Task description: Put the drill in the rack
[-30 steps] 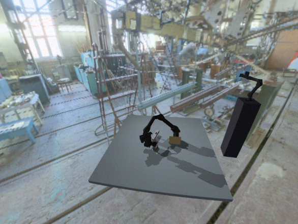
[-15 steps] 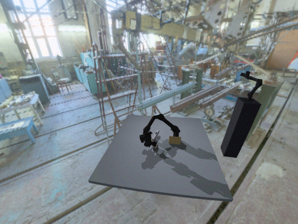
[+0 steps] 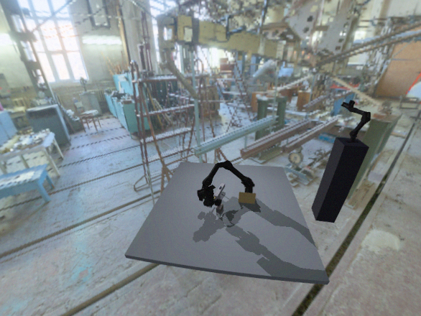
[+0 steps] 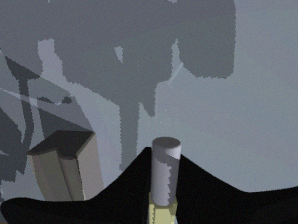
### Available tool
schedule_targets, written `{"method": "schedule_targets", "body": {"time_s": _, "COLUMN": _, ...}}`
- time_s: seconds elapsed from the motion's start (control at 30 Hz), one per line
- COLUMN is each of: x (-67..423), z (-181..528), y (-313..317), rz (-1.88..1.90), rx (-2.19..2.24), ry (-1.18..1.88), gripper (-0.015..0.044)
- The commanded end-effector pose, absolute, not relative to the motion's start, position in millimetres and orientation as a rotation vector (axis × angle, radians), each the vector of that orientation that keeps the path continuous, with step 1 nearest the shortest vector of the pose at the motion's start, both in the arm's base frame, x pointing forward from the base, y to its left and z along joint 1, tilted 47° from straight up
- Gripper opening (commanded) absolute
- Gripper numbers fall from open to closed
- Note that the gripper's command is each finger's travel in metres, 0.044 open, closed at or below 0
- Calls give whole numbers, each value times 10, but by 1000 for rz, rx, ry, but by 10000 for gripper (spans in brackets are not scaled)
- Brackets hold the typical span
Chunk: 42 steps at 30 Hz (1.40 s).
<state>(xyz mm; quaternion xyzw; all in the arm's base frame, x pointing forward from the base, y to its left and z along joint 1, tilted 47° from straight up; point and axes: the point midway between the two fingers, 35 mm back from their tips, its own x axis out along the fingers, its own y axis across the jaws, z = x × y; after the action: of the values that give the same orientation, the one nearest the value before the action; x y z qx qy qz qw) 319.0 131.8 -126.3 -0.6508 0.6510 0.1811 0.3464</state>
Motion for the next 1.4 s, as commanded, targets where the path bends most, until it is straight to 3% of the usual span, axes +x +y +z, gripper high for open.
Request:
{"method": "schedule_targets", "body": {"time_s": 0.0, "x": 3191, "z": -1242, "y": 1344, "rz": 471, "rx": -1683, "ry": 1685, "gripper": 0}}
{"method": "schedule_targets", "body": {"time_s": 1.37, "x": 3189, "z": -1161, "y": 1424, "rz": 471, "rx": -1682, "ry": 1685, "gripper": 0}}
